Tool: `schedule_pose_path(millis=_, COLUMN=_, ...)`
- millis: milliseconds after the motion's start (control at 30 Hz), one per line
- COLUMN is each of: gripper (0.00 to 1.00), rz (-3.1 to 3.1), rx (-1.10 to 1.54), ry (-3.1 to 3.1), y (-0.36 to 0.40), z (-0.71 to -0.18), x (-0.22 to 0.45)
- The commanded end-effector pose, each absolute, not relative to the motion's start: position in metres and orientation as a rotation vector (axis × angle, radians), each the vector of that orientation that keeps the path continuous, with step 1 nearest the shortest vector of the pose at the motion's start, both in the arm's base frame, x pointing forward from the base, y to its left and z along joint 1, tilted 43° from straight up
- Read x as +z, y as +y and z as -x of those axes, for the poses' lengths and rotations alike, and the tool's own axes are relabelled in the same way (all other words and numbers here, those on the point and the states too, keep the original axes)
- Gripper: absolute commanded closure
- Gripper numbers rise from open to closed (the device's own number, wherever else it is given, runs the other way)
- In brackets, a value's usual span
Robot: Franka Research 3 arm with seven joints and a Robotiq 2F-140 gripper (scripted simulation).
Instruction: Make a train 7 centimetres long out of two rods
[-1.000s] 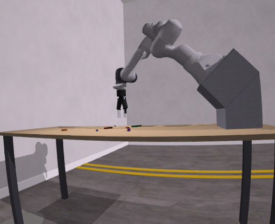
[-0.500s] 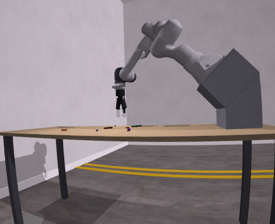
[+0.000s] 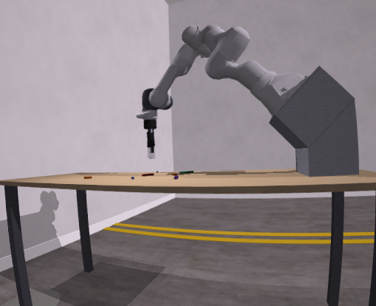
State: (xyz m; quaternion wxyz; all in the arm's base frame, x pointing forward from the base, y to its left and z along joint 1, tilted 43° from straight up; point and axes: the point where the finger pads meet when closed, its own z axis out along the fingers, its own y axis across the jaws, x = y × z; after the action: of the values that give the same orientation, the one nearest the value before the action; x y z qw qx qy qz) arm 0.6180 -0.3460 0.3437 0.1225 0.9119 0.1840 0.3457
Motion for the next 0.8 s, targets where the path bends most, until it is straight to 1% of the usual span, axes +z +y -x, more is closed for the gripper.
schedule_pose_path(millis=0, gripper=0.0, rz=-2.728, rx=1.065, ry=0.313, y=-0.33, z=-0.63, x=0.355)
schedule_pose_path(millis=333, gripper=0.0, rz=-2.774, rx=1.093, ry=0.166, y=-0.298, z=-0.648, x=0.368)
schedule_pose_path(millis=767, gripper=0.0, rz=-2.859, rx=1.129, ry=-0.128, y=-0.228, z=-0.683, x=0.378)
